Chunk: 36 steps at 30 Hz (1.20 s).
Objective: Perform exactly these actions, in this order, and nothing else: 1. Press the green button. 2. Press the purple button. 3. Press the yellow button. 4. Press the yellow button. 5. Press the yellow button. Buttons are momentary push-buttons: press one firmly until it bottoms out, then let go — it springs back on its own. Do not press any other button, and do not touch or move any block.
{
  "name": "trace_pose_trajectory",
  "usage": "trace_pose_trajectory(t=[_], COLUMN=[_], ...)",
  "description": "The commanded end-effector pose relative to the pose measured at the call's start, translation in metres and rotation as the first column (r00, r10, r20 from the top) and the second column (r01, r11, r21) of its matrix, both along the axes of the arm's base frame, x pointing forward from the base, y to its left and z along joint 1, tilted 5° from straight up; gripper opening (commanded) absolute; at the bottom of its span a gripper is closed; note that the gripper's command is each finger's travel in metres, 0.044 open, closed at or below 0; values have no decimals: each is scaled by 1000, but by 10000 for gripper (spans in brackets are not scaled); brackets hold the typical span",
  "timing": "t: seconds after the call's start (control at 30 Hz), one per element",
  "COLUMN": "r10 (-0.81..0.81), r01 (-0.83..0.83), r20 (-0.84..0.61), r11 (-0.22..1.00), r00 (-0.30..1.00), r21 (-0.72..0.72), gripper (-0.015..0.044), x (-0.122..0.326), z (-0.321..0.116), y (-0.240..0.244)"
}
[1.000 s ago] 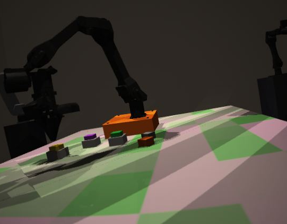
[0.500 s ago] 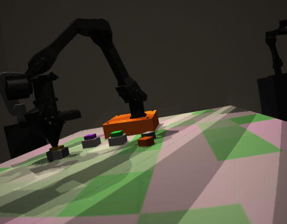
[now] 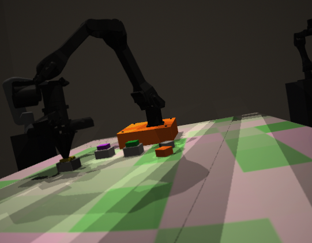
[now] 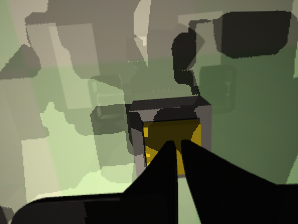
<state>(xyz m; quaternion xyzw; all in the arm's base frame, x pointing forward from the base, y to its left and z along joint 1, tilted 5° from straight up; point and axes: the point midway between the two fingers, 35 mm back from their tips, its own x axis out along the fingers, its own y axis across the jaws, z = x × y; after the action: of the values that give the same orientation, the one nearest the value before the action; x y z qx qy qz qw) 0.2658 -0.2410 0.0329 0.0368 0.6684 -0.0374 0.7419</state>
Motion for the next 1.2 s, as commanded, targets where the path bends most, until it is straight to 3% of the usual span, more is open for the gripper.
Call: trace_pose_trajectory(t=[0.0,0.1,0.23,0.33,0.53,0.73,0.93,1.17], r10=[-3,-3,-3,-3,-2,-2,-2,-2], r01=[3,3,3,3,3,3,3,2], r20=[-4,-4,-4,-6,-12,-13,-11,-5], r11=[1000,1000,1000,1000,1000,1000,1000,999], r00=[1000,1000,1000,1000,1000,1000,1000,1000], r21=[9,8,9,11,18,23,31,46], gripper=[20,20,20,99,256,400,400,400], x=[-1,-4,-5,10,52,65,50,1], z=[-2,27,31,35,51,67,81,98], y=[2,2,2,22,113,209,302,395])
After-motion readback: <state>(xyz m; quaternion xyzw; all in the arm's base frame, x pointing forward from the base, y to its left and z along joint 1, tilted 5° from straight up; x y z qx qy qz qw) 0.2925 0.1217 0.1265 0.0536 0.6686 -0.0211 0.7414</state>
